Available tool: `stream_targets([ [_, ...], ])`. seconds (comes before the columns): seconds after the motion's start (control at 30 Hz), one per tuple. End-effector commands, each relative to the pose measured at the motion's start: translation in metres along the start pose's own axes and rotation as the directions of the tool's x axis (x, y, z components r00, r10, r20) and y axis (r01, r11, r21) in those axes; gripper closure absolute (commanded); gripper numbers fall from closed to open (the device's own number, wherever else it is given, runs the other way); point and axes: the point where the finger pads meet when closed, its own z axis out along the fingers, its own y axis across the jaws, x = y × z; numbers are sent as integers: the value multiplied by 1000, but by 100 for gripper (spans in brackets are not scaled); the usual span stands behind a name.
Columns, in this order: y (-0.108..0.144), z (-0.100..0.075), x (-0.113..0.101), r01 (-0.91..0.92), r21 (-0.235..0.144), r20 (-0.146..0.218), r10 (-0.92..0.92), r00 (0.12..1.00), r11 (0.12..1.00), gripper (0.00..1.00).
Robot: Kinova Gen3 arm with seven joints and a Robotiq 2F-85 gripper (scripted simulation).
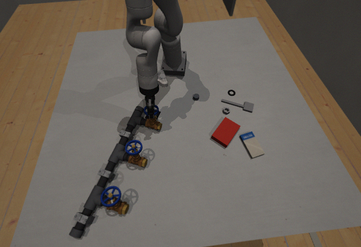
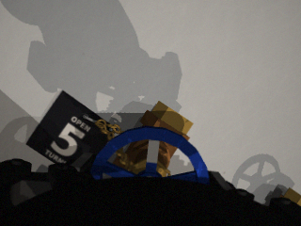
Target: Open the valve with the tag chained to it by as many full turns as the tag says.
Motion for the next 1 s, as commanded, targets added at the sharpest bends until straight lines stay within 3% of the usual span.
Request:
stream_targets([
  [0.0, 0, 0, 0, 106, 4, 5, -106, 994, 994, 29],
  [0.4, 0, 0, 0, 521, 6, 3, -521, 854, 854, 29],
  [0.47, 0, 0, 0, 521, 6, 3, -521, 854, 854, 29],
  [0.7, 0, 0, 0, 731, 6, 1, -731, 683, 683, 29],
  [0.97, 0, 0, 0, 903, 6, -1, -903, 430, 430, 29],
])
